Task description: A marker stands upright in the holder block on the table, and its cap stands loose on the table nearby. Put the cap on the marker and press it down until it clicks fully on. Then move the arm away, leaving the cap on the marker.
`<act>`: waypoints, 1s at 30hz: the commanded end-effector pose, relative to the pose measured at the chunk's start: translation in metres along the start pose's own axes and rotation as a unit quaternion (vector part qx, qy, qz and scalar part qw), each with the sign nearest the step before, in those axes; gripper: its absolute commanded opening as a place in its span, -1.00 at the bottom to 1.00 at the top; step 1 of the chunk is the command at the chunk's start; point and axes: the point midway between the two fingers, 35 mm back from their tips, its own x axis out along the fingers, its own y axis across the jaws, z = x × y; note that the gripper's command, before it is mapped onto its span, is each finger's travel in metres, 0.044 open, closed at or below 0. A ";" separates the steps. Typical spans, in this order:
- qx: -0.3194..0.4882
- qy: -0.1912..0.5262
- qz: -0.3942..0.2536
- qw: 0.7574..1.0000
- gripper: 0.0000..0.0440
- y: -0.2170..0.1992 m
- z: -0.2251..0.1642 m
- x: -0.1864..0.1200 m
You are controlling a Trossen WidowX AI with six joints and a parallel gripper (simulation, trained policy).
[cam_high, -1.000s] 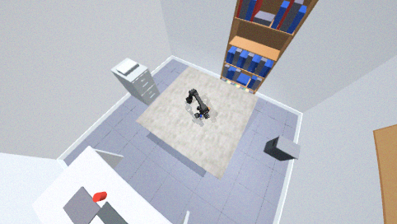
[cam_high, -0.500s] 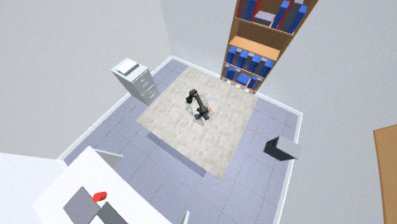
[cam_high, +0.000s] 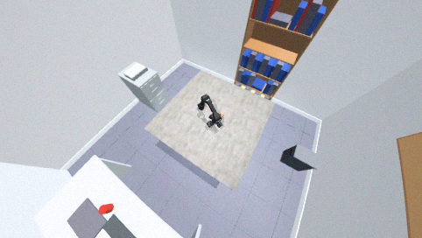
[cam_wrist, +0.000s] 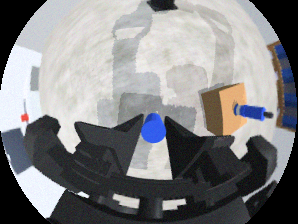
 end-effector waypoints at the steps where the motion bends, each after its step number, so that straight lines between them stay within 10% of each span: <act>1: -0.005 0.012 0.007 1.000 -0.75 0.000 0.002 -0.005; 30: -0.076 0.101 0.011 0.992 -0.87 -0.070 0.017 -0.090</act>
